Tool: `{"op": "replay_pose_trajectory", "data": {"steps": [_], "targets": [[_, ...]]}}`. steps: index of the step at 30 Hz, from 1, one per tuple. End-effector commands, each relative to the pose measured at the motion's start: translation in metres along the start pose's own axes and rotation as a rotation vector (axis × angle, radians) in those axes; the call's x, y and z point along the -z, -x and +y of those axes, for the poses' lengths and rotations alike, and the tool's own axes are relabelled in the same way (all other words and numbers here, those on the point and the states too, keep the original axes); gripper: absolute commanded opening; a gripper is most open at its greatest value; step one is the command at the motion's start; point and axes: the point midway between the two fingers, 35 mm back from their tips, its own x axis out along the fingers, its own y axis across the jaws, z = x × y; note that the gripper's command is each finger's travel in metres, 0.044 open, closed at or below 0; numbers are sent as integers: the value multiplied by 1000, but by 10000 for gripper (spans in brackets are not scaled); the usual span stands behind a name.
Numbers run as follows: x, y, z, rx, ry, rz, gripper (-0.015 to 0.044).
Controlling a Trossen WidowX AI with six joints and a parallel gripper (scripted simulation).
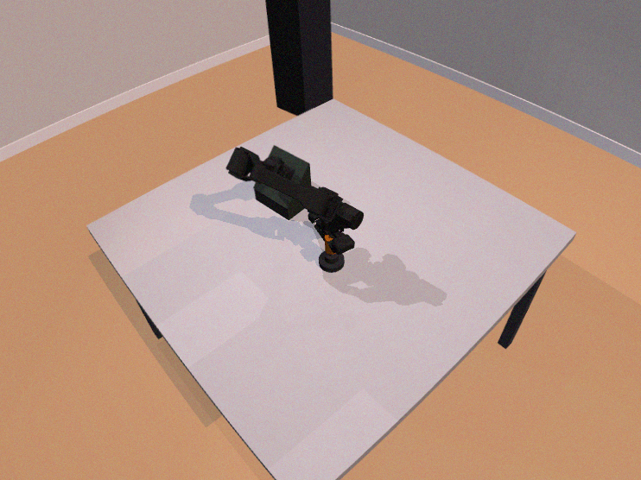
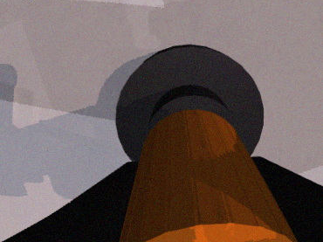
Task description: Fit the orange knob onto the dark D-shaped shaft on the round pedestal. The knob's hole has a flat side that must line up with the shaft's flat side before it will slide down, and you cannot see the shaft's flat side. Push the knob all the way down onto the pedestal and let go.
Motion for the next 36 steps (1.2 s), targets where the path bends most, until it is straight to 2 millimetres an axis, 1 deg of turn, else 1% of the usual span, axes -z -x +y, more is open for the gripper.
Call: {"op": "replay_pose_trajectory", "data": {"steps": [1, 21, 36], "targets": [[0, 2, -4, 7, 17, -2, 0], [0, 0, 2, 7, 18, -2, 0], [0, 2, -2, 7, 17, -2, 0]]}}
